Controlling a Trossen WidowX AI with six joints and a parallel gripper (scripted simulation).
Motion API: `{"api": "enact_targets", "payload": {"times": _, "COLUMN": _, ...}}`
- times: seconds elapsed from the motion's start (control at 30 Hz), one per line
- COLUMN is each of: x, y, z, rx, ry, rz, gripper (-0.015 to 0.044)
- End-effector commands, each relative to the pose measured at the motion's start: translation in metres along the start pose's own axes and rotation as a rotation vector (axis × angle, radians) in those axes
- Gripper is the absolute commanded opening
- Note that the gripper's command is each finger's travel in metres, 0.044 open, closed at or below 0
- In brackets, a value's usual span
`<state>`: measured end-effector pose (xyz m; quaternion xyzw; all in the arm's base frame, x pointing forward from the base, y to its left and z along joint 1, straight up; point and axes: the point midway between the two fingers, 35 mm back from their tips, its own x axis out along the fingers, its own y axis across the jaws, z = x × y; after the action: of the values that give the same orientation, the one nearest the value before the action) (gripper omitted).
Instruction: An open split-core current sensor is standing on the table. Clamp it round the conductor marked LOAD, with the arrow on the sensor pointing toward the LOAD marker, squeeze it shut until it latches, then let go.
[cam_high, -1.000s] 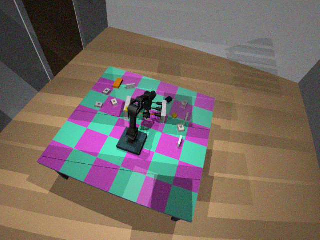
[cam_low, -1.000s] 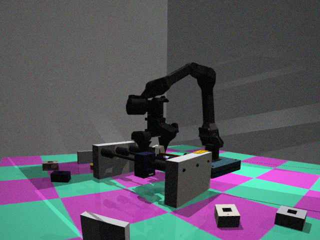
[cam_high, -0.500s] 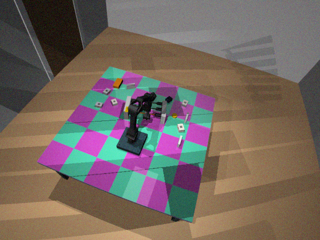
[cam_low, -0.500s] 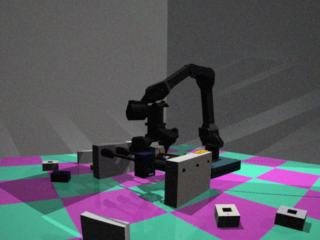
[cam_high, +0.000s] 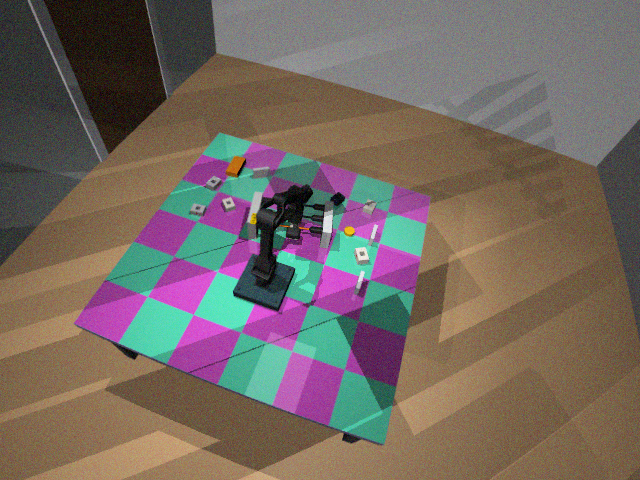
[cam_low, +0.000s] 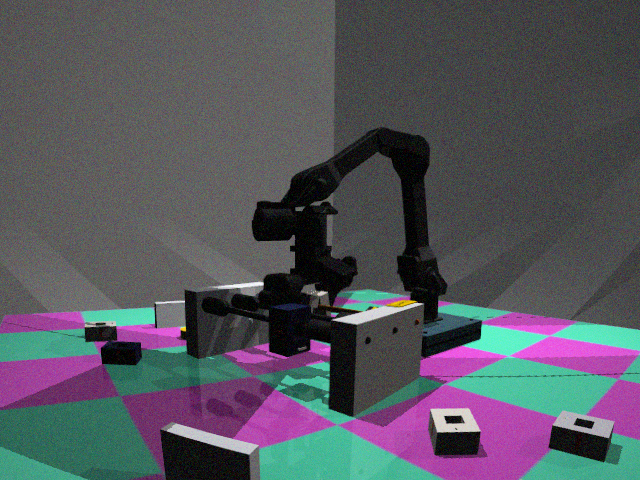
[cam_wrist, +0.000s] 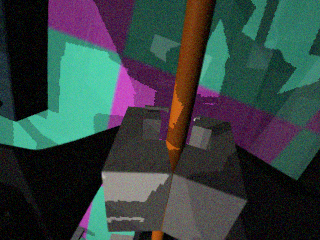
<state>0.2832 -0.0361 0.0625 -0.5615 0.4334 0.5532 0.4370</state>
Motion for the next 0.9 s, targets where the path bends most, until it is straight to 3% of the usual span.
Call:
{"api": "enact_targets", "payload": {"times": 0.0, "x": -0.0006, "y": -0.0005, "z": -0.0001, "rx": 0.0, "ry": 0.001, "rz": -0.003, "gripper": 0.032}}
{"api": "enact_targets", "payload": {"times": 0.17, "x": -0.0006, "y": -0.0005, "z": -0.0001, "rx": 0.0, "ry": 0.001, "rz": -0.003, "gripper": 0.0287}}
{"api": "enact_targets", "payload": {"times": 0.53, "x": -0.0006, "y": -0.0005, "z": -0.0001, "rx": 0.0, "ry": 0.001, "rz": -0.003, "gripper": 0.0}}
{"api": "enact_targets", "payload": {"times": 0.87, "x": -0.0006, "y": -0.0005, "z": -0.0001, "rx": 0.0, "ry": 0.001, "rz": -0.003, "gripper": 0.0}}
